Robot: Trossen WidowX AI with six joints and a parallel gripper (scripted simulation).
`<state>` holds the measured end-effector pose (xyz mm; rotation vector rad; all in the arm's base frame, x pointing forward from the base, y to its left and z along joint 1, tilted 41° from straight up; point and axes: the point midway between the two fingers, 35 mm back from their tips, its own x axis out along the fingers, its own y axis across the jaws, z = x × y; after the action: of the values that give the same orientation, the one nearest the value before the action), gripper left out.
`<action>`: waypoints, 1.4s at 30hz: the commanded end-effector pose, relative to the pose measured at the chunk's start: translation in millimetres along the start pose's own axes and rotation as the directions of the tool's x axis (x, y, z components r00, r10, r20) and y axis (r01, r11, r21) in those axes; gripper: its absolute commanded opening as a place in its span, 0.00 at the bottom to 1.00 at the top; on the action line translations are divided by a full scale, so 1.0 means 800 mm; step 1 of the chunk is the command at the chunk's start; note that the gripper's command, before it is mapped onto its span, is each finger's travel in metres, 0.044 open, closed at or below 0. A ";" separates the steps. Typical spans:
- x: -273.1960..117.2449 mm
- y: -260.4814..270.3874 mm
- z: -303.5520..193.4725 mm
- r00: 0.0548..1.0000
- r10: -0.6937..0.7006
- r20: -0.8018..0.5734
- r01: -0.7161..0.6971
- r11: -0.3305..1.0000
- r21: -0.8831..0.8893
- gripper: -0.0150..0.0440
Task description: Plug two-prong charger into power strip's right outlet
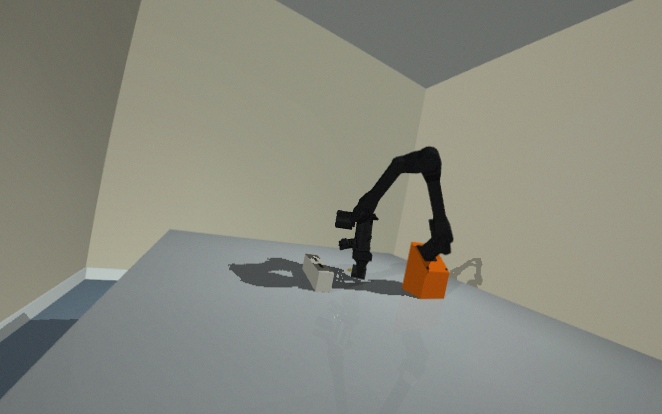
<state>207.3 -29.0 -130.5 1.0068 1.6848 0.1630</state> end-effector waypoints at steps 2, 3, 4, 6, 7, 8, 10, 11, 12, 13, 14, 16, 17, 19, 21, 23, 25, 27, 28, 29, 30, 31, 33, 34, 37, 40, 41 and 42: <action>-0.029 0.000 0.000 1.000 -0.004 0.009 0.004 1.000 -0.006 0.25; -0.035 -0.001 -0.001 1.000 -0.003 0.009 0.003 1.000 -0.005 0.25; -0.042 -0.001 -0.002 1.000 -0.003 0.008 0.003 1.000 -0.005 0.25; -0.053 -0.001 -0.004 1.000 -0.002 0.007 0.002 1.000 -0.004 0.25; -0.056 -0.001 -0.005 1.000 -0.002 0.006 0.002 1.000 -0.004 0.25; -0.057 -0.001 -0.005 1.000 -0.002 0.006 0.002 1.000 -0.003 0.25; -0.056 -0.001 -0.004 1.000 -0.003 0.006 0.003 1.000 -0.011 0.25; -0.055 0.000 -0.003 1.000 -0.003 0.007 0.004 1.000 -0.019 0.25; -0.053 0.000 -0.001 1.000 -0.004 0.007 0.005 1.000 -0.030 0.25; -0.052 0.001 0.001 1.000 -0.006 0.008 0.006 0.999 -0.043 0.25; -0.050 0.002 0.003 1.000 -0.007 0.008 0.007 0.998 -0.058 0.25; -0.046 0.003 0.008 1.000 -0.009 0.009 0.010 0.996 -0.090 0.25; -0.043 0.004 0.010 1.000 -0.011 0.010 0.012 0.994 -0.105 0.25; -0.039 0.005 0.015 1.000 -0.013 0.011 0.014 0.990 -0.137 0.25; -0.035 0.007 0.019 1.000 -0.015 0.012 0.017 0.985 -0.169 0.25; -0.030 0.009 0.024 1.000 -0.017 0.013 0.019 0.979 -0.201 0.25; -0.025 0.011 0.028 1.000 -0.019 0.014 0.022 0.972 -0.232 0.25; -0.021 0.012 0.032 1.000 -0.021 0.015 0.024 0.964 -0.264 0.25; -0.018 0.013 0.034 1.000 -0.021 0.015 0.025 0.960 -0.279 0.25; -0.016 0.014 0.036 1.000 -0.022 0.016 0.026 0.955 -0.295 0.25; -0.013 0.015 0.039 1.000 -0.023 0.016 0.027 0.950 -0.310 0.25; -0.011 0.016 0.041 1.000 -0.023 0.016 0.027 0.945 -0.326 0.25; -0.008 0.017 0.043 1.000 -0.024 0.017 0.028 0.940 -0.341 0.25; -0.008 0.018 0.043 1.000 -0.024 0.017 0.028 0.939 -0.342 0.25; -0.008 0.019 0.046 1.000 -0.024 0.017 0.029 0.939 -0.344 0.25; -0.008 0.021 0.050 1.000 -0.024 0.017 0.029 0.937 -0.347 0.25; -0.008 0.021 0.052 1.000 -0.024 0.017 0.029 0.937 -0.348 0.25; -0.008 0.022 0.053 1.000 -0.024 0.017 0.029 0.936 -0.349 0.25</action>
<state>249.4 -39.9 -130.0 0.7198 1.5865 0.4098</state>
